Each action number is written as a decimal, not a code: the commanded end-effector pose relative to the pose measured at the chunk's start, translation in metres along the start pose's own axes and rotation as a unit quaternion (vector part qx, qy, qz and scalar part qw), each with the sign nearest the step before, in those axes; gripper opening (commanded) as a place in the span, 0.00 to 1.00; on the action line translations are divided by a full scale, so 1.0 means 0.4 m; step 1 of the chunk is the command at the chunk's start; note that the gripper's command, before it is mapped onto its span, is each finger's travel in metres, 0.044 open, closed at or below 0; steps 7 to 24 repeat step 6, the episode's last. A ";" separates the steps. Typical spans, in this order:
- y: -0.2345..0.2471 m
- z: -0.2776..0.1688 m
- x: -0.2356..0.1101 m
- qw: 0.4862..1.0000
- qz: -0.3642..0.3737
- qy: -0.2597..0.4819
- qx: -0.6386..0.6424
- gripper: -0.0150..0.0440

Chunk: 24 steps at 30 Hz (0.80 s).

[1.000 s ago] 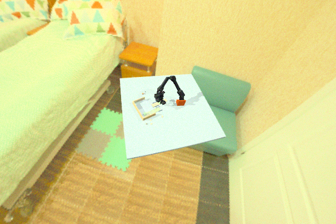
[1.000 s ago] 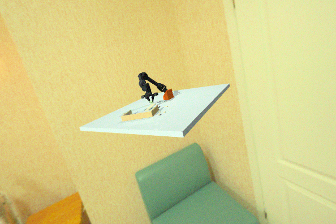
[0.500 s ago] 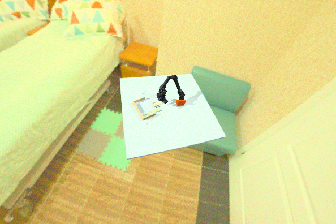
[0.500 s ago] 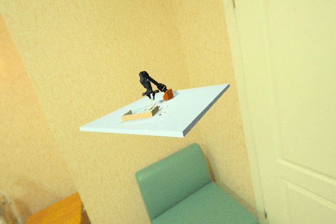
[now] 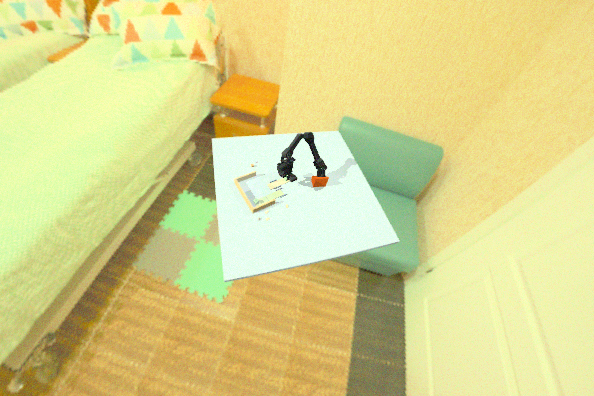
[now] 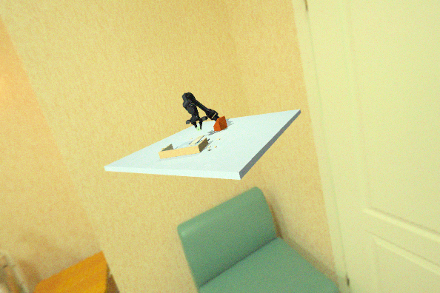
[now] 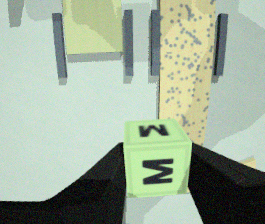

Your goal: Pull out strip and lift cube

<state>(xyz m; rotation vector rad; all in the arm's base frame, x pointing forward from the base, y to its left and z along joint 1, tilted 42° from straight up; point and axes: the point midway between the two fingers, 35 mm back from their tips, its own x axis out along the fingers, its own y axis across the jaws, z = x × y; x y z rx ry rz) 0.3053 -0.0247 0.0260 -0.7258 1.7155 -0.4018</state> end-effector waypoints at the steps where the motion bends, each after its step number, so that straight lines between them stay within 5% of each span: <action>1: 0.003 0.000 -0.002 1.000 0.002 0.000 0.001 0.25; 24: 0.003 0.000 -0.002 1.000 0.002 0.000 0.001 0.25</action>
